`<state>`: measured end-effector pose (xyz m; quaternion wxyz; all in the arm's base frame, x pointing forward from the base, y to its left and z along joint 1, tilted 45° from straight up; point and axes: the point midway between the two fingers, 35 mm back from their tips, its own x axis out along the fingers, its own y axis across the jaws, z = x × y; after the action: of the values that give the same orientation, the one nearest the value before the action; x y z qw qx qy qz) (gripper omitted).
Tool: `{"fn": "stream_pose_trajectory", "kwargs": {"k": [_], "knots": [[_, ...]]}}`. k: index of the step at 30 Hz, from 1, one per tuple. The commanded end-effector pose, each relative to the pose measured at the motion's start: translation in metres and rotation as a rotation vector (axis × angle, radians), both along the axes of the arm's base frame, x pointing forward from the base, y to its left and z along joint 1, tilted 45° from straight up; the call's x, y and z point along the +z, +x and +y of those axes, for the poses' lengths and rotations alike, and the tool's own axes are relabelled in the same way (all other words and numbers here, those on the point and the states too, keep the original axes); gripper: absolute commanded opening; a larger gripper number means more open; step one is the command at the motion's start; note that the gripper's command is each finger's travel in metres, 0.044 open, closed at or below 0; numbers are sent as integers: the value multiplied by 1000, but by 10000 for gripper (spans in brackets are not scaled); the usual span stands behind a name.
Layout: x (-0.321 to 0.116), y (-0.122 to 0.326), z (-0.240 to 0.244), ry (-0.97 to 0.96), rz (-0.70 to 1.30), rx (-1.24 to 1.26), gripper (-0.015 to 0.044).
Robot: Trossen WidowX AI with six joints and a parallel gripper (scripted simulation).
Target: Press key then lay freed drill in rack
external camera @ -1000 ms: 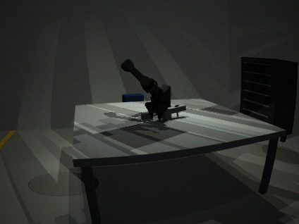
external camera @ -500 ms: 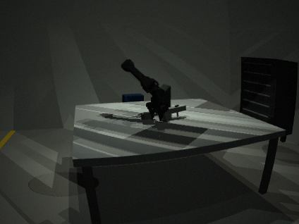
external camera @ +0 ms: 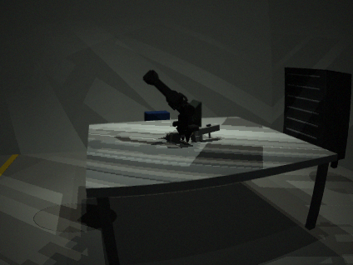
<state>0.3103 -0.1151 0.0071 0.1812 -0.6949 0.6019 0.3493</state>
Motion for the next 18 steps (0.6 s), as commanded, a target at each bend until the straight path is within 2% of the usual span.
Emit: {"fn": "stream_pose_trajectory", "kwargs": {"k": [1,3,14,18], "knots": [[0,0,0,0,0,0,125],[0,0,0,0,0,0,72],[0,0,0,0,1,-1,0],[2,-2,1,-1,3,-2,0]]}}
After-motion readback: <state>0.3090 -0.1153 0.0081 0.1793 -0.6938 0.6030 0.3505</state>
